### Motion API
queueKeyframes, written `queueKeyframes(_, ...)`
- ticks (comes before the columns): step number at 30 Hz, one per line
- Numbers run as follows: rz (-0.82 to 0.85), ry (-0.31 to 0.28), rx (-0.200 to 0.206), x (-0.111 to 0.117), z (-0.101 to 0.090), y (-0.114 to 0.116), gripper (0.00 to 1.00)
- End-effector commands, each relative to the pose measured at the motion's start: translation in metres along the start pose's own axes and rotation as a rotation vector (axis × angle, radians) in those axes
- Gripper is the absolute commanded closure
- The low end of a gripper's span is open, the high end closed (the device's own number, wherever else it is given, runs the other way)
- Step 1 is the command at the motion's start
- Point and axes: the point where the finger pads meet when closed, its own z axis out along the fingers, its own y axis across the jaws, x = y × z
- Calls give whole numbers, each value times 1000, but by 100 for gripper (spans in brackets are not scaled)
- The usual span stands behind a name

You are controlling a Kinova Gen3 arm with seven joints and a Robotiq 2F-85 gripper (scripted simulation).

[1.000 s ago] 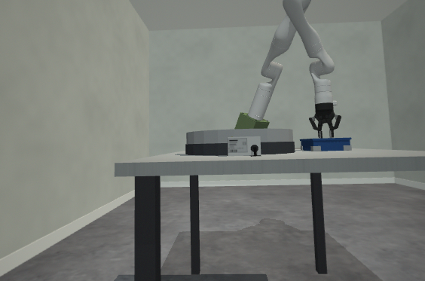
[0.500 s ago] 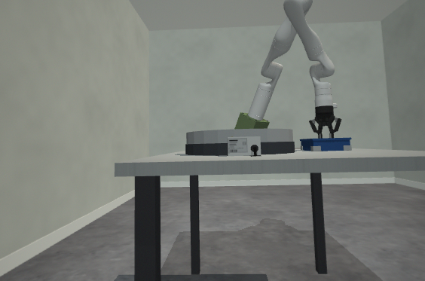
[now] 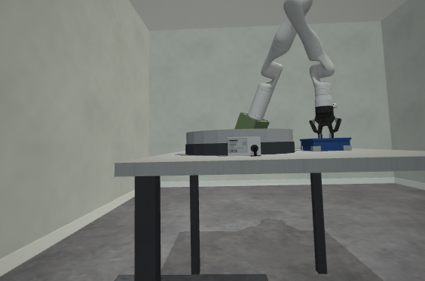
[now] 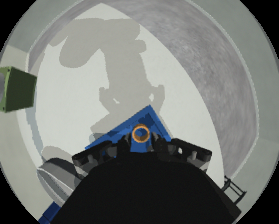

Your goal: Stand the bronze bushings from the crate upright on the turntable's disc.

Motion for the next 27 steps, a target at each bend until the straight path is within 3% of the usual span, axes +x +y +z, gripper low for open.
queueKeyframes(1, 0, -1, -1, 0, 0, 0, 61)
queueKeyframes(18, 0, -1, -1, 0, 0, 0, 61)
queueKeyframes(27, 0, -1, -1, 0, 13, 0, 61)
